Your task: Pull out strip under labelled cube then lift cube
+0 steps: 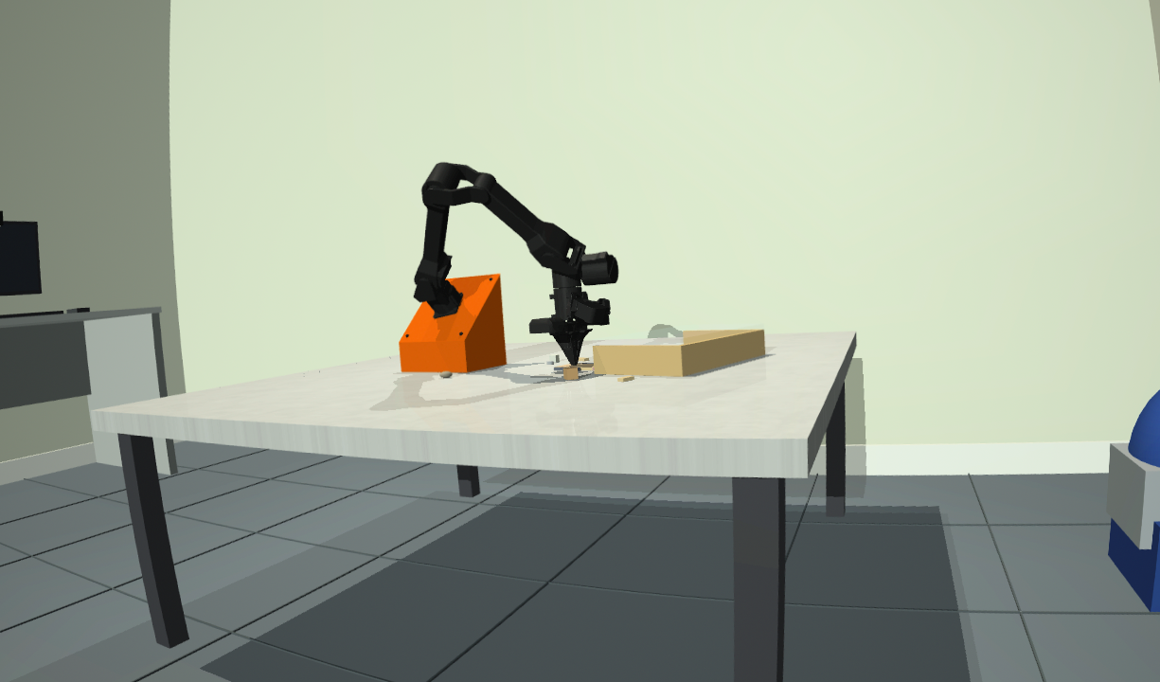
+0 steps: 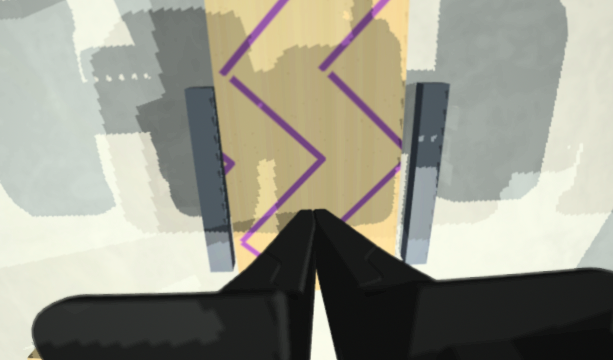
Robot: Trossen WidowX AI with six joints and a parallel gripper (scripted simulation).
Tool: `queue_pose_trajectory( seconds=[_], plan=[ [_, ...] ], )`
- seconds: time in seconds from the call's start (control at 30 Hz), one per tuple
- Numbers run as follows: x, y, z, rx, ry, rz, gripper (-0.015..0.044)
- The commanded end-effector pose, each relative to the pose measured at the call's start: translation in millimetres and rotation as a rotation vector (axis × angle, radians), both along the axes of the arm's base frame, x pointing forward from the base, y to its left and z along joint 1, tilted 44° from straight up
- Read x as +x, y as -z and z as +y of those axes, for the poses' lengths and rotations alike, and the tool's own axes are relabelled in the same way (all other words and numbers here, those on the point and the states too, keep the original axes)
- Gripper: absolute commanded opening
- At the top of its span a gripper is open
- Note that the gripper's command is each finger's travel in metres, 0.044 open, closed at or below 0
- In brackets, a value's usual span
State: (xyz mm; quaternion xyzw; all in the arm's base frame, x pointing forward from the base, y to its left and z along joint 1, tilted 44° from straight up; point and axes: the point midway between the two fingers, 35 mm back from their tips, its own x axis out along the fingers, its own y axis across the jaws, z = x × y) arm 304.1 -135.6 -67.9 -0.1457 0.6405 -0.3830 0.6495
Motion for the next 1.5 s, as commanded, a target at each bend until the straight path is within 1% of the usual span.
queue_pose_trajectory(
  seconds=[0.0,1.47],
  plan=[
    [-13.0,3.4,1.5,0.001,0.005,0.018,0.0],
    [-75.2,13.6,22.0,0.002,0.005,0.022,0.0]
  ],
)
